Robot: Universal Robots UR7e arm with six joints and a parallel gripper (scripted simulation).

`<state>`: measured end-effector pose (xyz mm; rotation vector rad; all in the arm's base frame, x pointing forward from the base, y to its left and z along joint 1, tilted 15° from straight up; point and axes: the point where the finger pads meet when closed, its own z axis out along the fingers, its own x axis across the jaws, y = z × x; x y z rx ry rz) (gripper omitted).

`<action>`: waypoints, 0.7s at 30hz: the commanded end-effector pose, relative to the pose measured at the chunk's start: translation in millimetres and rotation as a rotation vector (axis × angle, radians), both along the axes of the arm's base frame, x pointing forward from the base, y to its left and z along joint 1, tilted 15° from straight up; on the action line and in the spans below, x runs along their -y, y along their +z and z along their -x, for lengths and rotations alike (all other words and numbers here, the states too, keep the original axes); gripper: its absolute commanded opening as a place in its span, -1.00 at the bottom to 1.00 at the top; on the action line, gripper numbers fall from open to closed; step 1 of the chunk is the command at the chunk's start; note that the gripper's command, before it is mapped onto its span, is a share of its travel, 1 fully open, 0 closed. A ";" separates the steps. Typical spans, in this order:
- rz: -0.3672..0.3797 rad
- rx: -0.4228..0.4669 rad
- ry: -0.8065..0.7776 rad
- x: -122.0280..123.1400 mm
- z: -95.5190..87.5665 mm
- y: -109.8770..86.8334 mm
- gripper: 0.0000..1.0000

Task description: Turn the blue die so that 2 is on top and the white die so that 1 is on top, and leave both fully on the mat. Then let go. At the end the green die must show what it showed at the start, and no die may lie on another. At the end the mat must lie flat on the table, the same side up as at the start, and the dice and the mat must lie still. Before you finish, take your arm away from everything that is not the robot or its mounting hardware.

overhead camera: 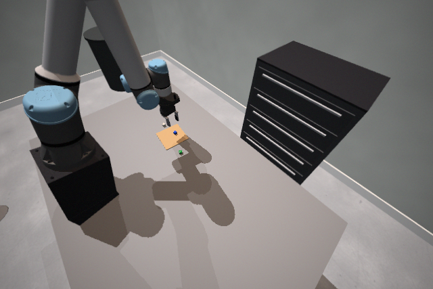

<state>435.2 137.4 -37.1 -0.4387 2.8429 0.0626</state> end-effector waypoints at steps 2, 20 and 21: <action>0.000 0.001 0.002 -0.1 -0.3 0.4 1.00; 0.025 0.009 0.095 -2.4 -2.2 0.4 1.00; 0.025 0.009 0.095 -2.4 -2.2 0.4 1.00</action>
